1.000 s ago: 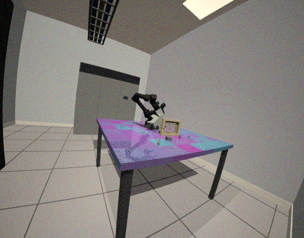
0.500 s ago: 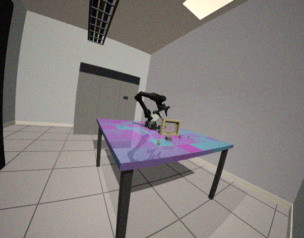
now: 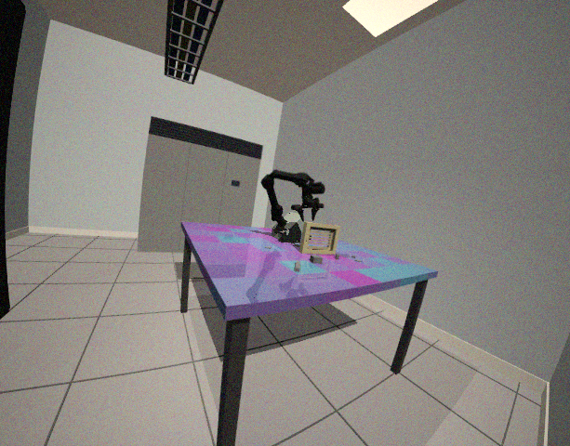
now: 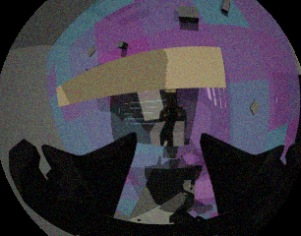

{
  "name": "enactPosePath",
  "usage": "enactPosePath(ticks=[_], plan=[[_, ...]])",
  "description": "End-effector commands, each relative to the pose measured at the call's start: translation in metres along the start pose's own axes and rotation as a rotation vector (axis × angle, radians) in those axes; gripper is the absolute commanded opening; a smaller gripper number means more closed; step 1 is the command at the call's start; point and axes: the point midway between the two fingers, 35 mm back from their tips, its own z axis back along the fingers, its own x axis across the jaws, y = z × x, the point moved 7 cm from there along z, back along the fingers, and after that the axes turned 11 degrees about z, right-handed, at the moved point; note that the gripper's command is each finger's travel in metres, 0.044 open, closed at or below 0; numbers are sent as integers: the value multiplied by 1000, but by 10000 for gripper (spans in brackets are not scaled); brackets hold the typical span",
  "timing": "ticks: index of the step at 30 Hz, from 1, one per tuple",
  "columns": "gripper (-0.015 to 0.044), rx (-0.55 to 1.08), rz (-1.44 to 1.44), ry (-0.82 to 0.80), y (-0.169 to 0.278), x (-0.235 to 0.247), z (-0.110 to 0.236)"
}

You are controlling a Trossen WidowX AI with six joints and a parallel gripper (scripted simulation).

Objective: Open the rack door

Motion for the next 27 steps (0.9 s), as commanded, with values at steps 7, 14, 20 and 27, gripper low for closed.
enactPosePath(ticks=[7, 14, 20, 27], plan=[[297, 78, 107, 170, 3, 26, 3], [297, 82, 115, 183, 3, 27, -1], [297, 82, 115, 182, 3, 25, -10], [297, 82, 115, 182, 3, 24, -22]])
